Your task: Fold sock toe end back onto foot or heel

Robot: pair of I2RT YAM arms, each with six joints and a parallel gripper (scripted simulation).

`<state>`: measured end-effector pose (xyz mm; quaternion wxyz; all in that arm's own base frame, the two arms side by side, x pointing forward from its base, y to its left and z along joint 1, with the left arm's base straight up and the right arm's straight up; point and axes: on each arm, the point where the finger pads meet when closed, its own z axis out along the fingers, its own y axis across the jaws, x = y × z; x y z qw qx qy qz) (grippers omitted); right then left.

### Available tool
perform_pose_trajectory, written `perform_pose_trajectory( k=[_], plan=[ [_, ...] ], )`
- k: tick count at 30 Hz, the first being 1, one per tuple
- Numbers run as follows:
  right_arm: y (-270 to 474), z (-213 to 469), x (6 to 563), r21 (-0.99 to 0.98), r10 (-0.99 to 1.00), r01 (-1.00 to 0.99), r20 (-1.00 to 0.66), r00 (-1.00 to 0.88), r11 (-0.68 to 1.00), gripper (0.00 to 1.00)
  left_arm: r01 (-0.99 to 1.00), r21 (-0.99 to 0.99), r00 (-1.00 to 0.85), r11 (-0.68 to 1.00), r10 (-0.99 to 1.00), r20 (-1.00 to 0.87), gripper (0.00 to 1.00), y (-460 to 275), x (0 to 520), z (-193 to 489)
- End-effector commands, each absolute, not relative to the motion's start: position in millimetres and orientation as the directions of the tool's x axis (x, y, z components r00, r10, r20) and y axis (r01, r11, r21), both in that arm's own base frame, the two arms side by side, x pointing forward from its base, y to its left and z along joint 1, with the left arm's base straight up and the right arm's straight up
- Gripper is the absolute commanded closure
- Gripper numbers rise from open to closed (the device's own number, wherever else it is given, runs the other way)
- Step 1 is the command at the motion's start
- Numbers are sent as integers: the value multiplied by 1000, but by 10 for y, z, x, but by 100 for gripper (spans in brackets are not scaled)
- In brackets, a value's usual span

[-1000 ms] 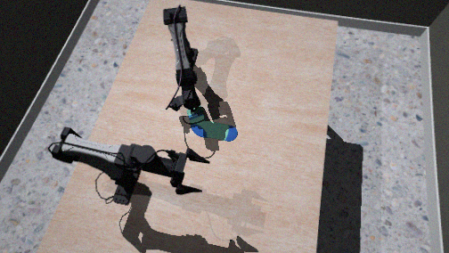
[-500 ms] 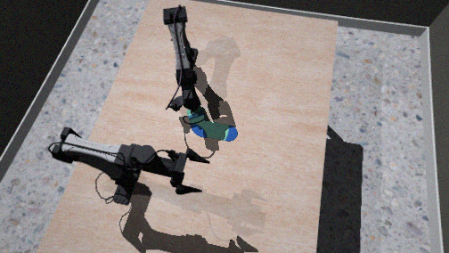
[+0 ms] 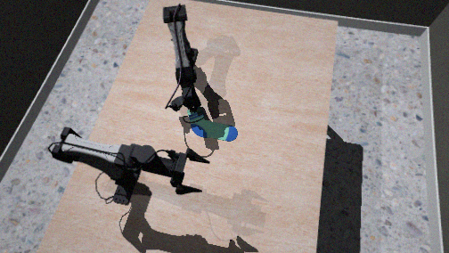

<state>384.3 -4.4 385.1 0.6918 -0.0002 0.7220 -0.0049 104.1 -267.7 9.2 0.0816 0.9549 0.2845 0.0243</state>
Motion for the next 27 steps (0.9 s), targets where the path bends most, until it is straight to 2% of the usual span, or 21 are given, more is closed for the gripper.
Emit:
perform_pose_trajectory(
  k=[1,9,18,20,24,27],
  plan=[
    [-42,3987,3816,-9,-9,6,-1000,-10,1000,0,549,158,829,-820,559,20,93,-2636,1073,-61],
    [-42,3987,3816,-9,-9,6,-1000,-10,1000,0,531,183,839,-827,543,23,97,-2675,1091,-92],
    [-42,3987,3816,-9,-9,6,-1000,-10,1000,0,543,175,832,-821,554,22,97,-2653,1085,-108],
    [-42,3987,3816,-9,-9,6,-1000,-10,1000,0,545,134,832,-828,553,32,97,-2555,1048,-49],
    [-42,3987,3816,-9,-9,6,-1000,-10,1000,0,542,187,832,-819,554,19,97,-2706,1104,24],
    [-42,3987,3816,-9,-9,6,-1000,-10,1000,0,540,211,832,-815,555,13,97,-2725,1109,325]
  ],
)
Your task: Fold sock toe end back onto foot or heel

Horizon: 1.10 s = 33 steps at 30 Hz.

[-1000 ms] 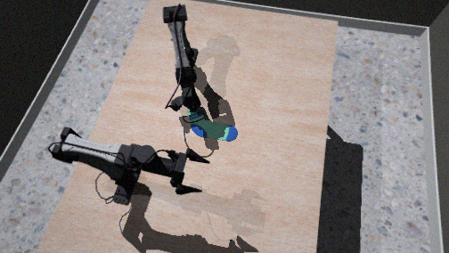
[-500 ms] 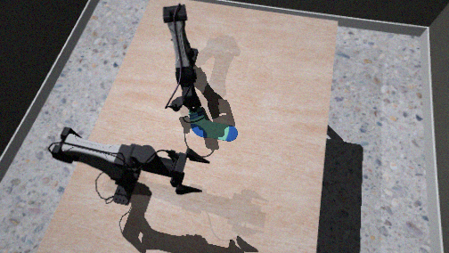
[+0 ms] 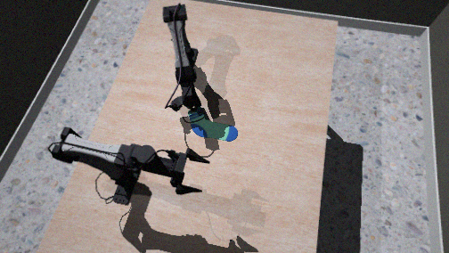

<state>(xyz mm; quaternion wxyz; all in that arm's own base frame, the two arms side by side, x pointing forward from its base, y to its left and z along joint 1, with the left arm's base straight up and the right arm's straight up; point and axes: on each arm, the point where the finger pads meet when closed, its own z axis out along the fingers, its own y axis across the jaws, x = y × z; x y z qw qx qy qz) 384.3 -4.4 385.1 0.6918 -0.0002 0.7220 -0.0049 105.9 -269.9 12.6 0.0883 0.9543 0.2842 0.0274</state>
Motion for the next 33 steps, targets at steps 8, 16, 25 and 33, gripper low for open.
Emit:
perform_pose_trajectory(
  k=[8,16,25,33],
  plan=[
    [-42,3987,3816,-9,-9,6,-1000,-10,1000,0,537,230,837,-812,547,-25,97,-2795,1067,586],
    [-42,3987,3816,-9,-9,6,-1000,-10,1000,0,534,257,837,-805,547,-23,97,-2861,1079,615],
    [-42,3987,3816,-9,-9,6,-1000,-10,1000,0,546,224,828,-807,561,3,97,-2621,939,497],
    [-42,3987,3816,-9,-9,6,-1000,-10,1000,0,548,219,827,-808,562,5,97,-2522,844,473]
  ],
)
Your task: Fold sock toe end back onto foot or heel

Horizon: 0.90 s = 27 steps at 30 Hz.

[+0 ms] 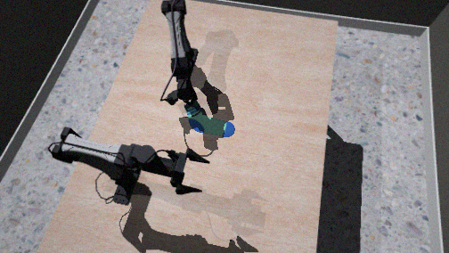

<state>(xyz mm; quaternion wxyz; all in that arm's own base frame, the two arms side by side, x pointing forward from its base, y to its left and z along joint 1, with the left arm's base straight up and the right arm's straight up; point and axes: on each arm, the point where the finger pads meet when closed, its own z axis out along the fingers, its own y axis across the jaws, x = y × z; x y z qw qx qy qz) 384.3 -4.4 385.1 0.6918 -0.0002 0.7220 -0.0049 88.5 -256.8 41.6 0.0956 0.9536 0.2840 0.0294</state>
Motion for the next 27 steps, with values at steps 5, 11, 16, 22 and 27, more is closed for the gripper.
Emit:
perform_pose_trajectory(
  k=[5,11,16,22,27],
  plan=[
    [-42,3987,3816,-9,-9,6,-1000,-10,1000,0,547,225,827,-806,562,2,97,-2478,767,490],
    [-42,3987,3816,-9,-9,6,-1000,-10,1000,0,548,224,827,-806,563,2,97,-2398,675,483],
    [-42,3987,3816,-9,-9,6,-1000,-10,1000,0,540,268,832,-798,554,-26,97,-2555,709,583],
    [-42,3987,3816,-9,-9,6,-1000,-10,1000,0,547,226,827,-806,562,0,97,-2317,570,484],
    [-42,3987,3816,-9,-9,6,-1000,-10,1000,0,548,224,827,-806,563,2,97,-2250,497,480]
  ],
)
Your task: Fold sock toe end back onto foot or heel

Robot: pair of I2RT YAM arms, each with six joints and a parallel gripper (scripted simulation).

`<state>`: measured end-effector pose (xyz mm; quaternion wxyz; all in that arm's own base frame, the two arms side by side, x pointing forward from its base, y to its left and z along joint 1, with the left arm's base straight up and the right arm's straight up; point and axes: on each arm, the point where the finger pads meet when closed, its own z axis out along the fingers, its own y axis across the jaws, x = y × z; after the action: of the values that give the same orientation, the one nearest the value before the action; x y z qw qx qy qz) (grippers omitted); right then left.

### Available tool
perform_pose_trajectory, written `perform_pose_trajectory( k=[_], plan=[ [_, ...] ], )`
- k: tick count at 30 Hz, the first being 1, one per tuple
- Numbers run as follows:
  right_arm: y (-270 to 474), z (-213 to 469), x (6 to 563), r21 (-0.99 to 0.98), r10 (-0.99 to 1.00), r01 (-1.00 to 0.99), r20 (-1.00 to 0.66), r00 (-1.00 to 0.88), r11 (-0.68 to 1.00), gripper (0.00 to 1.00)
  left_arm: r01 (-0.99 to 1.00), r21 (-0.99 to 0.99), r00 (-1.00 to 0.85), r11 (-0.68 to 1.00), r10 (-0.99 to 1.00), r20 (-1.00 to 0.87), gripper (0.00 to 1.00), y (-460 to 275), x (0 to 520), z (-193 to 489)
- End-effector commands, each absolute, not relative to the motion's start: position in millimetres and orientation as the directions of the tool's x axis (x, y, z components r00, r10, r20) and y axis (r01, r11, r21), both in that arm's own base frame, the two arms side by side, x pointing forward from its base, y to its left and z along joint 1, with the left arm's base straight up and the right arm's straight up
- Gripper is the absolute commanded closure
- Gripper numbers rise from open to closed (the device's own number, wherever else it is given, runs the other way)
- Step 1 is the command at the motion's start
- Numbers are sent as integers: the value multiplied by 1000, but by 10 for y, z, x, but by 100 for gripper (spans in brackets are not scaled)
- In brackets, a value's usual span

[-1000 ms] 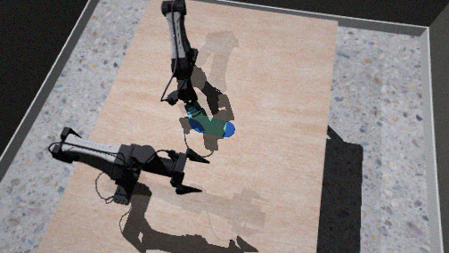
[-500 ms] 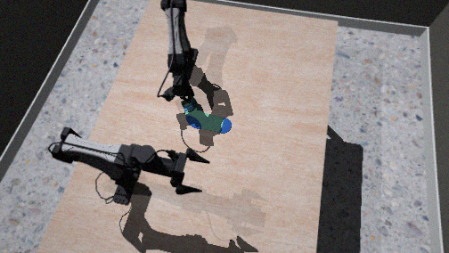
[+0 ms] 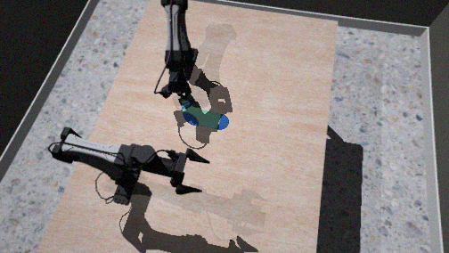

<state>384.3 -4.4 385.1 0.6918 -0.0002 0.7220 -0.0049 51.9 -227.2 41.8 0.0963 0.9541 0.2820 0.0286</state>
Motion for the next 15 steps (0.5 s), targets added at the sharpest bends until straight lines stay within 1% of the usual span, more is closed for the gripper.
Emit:
perform_pose_trajectory(
  k=[1,5,7,15],
  plan=[
    [-42,3987,3816,-9,-9,6,-1000,-10,1000,0,549,223,826,-806,563,3,97,-2232,481,475],
    [-42,3987,3816,-9,-9,6,-1000,-10,1000,0,534,239,836,-811,549,-5,97,-2283,471,521],
    [-42,3987,3816,-9,-9,6,-1000,-10,1000,0,551,215,825,-807,565,7,97,-2155,421,448],
    [-42,3987,3816,-9,-9,6,-1000,-10,1000,0,553,220,824,-804,567,2,97,-2078,302,464]
  ],
)
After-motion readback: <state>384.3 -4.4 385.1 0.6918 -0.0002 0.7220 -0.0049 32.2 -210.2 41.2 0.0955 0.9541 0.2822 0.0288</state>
